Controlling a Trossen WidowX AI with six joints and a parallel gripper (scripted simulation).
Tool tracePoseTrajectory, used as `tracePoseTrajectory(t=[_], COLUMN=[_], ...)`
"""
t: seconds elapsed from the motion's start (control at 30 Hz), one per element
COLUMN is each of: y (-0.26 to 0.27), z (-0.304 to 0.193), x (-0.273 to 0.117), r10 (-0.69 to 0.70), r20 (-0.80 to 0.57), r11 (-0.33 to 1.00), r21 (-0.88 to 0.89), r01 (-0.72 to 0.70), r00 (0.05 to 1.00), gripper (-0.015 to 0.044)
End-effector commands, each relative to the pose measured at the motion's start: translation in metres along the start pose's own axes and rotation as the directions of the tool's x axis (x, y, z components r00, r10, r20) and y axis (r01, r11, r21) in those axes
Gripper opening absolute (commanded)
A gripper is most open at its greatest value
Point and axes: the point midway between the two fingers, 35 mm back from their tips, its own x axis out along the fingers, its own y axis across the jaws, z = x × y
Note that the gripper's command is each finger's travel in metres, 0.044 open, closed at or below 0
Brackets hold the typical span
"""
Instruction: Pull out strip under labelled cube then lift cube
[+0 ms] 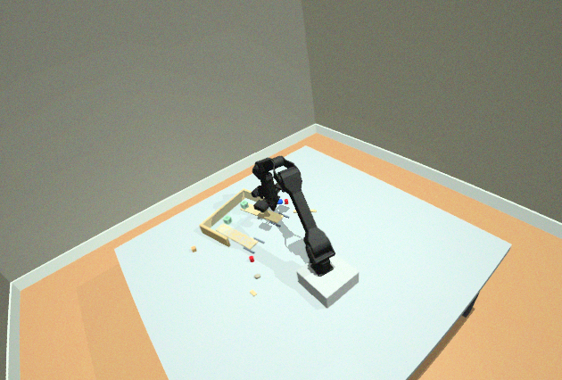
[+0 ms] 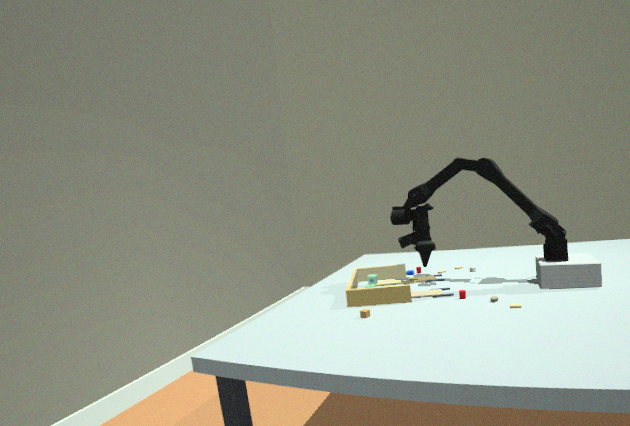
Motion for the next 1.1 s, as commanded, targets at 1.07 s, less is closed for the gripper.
tracePoseTrajectory(t=[1.07], y=[0.001], z=[-0.004], x=[0.041], r10=[0.004], r20=[0.0], r11=[1.0], r21=[-0.004], r01=[-0.004], r00=[1.0], gripper=[0.0])
